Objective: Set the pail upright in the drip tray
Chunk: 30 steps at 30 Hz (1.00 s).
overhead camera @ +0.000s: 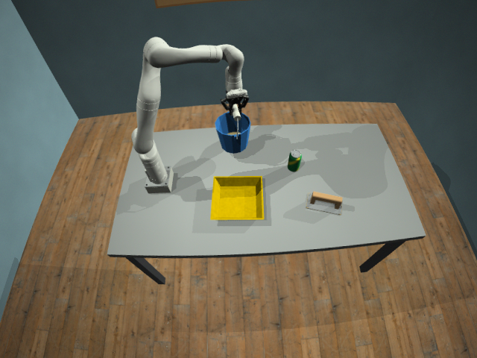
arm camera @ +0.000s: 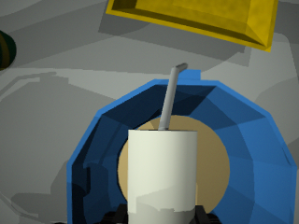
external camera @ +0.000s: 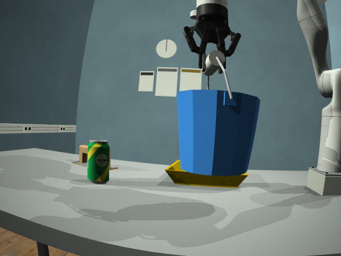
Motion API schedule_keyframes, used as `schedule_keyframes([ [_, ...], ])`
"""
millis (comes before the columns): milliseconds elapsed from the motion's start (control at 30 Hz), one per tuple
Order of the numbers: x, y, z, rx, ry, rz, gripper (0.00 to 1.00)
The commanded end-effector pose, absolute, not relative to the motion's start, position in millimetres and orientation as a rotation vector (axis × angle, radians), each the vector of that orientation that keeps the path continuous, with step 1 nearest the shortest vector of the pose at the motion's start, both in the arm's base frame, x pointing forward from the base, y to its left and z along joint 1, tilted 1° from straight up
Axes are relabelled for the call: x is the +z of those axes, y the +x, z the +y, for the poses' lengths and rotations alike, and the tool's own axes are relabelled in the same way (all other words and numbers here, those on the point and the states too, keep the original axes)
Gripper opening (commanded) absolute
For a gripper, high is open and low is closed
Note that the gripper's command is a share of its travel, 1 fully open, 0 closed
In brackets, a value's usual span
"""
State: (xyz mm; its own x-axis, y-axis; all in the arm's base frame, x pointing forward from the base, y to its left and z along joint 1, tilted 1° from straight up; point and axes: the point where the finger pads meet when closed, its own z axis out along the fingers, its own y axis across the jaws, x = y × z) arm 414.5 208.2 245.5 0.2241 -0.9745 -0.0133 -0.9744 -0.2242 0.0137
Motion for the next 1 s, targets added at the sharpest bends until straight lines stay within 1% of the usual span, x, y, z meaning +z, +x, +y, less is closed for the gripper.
schedule_keyframes([
  [0,246.9,415.2,206.0,-0.028,2.455,-1.960,0.10],
  [967,246.3,418.7,157.1,-0.028,2.455,-1.960,0.10],
])
